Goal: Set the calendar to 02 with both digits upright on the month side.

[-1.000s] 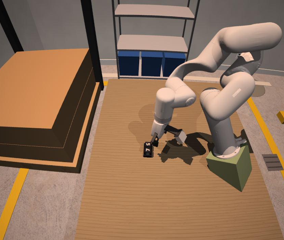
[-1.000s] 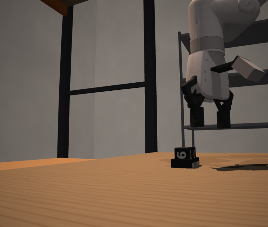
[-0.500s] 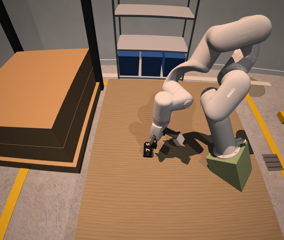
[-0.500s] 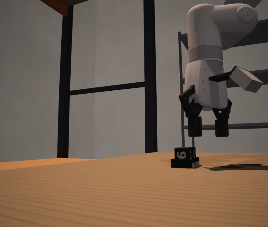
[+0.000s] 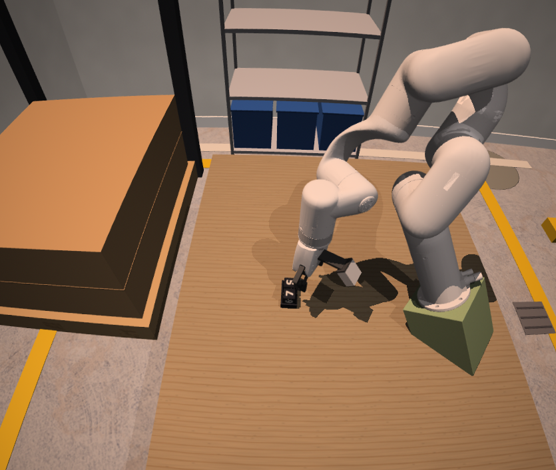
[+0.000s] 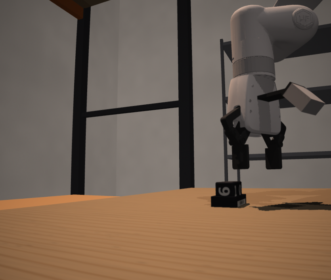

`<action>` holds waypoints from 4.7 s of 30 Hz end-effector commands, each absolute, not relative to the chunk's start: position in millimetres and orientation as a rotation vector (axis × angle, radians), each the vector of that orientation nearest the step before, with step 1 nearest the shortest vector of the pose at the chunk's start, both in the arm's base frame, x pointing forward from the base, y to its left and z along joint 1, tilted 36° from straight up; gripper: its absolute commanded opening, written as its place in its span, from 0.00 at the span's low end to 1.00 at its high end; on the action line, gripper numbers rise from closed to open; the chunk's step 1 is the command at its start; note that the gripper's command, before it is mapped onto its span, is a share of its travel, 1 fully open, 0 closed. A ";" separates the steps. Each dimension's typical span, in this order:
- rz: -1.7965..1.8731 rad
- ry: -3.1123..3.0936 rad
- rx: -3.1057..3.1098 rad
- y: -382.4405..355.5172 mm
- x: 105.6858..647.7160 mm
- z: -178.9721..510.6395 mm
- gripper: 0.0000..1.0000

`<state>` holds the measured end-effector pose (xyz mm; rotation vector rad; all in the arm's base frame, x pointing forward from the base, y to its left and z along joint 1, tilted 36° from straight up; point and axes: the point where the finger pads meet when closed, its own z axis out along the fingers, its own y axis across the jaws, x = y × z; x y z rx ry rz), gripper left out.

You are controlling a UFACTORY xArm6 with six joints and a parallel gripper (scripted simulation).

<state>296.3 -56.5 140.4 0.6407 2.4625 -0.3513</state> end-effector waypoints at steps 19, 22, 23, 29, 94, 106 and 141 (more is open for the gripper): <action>-0.350 2.460 0.640 -56.3 296.9 141.3 1.00; -0.350 2.460 0.640 -56.3 296.9 141.3 1.00; -0.350 2.460 0.640 -56.3 296.9 141.3 1.00; -0.350 2.460 0.640 -56.3 296.9 141.3 1.00; -0.350 2.460 0.640 -54.2 327.3 166.6 1.00; -0.350 2.460 0.640 -54.2 327.3 166.6 1.00; -0.350 2.460 0.640 -54.2 327.3 166.6 1.00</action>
